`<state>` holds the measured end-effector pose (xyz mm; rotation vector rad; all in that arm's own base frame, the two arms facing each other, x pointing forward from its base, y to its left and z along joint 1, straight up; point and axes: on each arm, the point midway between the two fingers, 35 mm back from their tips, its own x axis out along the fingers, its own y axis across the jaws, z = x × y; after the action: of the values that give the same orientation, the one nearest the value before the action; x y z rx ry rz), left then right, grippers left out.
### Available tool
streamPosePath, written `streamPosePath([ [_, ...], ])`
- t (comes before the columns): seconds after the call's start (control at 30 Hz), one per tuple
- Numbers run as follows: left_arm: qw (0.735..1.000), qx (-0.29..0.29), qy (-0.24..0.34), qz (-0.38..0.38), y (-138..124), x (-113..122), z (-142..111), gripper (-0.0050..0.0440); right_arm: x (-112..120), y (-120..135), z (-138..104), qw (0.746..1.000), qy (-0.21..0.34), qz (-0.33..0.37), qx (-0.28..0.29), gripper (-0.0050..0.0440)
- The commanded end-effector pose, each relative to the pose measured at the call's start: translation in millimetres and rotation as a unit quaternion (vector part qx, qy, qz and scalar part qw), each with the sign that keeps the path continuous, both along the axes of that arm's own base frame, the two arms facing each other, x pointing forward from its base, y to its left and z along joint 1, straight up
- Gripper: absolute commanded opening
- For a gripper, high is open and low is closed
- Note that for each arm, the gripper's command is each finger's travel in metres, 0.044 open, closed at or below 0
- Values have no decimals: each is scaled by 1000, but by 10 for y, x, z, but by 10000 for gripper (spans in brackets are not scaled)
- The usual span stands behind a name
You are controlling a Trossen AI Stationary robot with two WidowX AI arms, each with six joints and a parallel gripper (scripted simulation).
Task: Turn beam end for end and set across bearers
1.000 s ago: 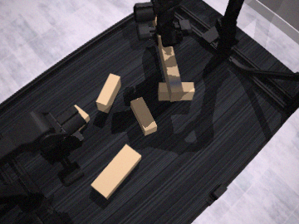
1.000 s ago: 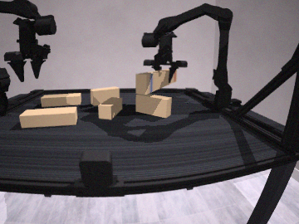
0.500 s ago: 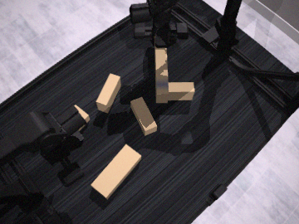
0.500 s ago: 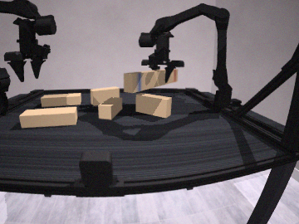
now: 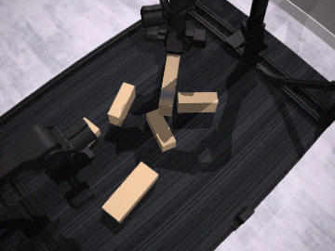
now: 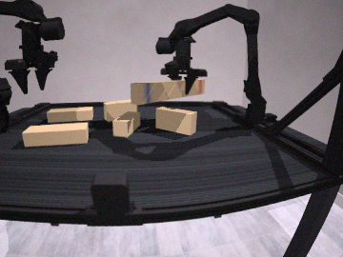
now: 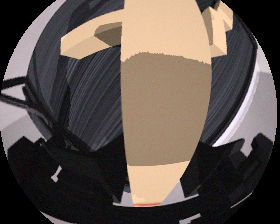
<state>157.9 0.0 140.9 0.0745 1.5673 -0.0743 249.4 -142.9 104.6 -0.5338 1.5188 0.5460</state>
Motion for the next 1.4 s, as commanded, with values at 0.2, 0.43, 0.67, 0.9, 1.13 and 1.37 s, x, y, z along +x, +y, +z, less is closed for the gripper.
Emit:
streamPosePath([
  [0.2,1000,0,1,-2,0,-4,0,440,140,-53,47,998,-9,-59,-1,0],
  [0.43,1000,0,1,-2,0,-4,0,440,187,-73,50,996,-9,-88,-2,0],
  [0.67,1000,0,1,-2,0,-4,0,440,254,-102,53,992,-9,-128,-2,0],
  [0.9,1000,0,1,-2,0,-4,0,440,321,-131,57,987,-8,-161,-2,0],
  [1.13,1000,0,1,-2,0,-4,0,440,390,-161,61,982,-8,-189,-3,0],
  [1.37,1000,0,1,-2,0,-4,0,440,467,-195,65,977,-8,-215,-3,0],
])
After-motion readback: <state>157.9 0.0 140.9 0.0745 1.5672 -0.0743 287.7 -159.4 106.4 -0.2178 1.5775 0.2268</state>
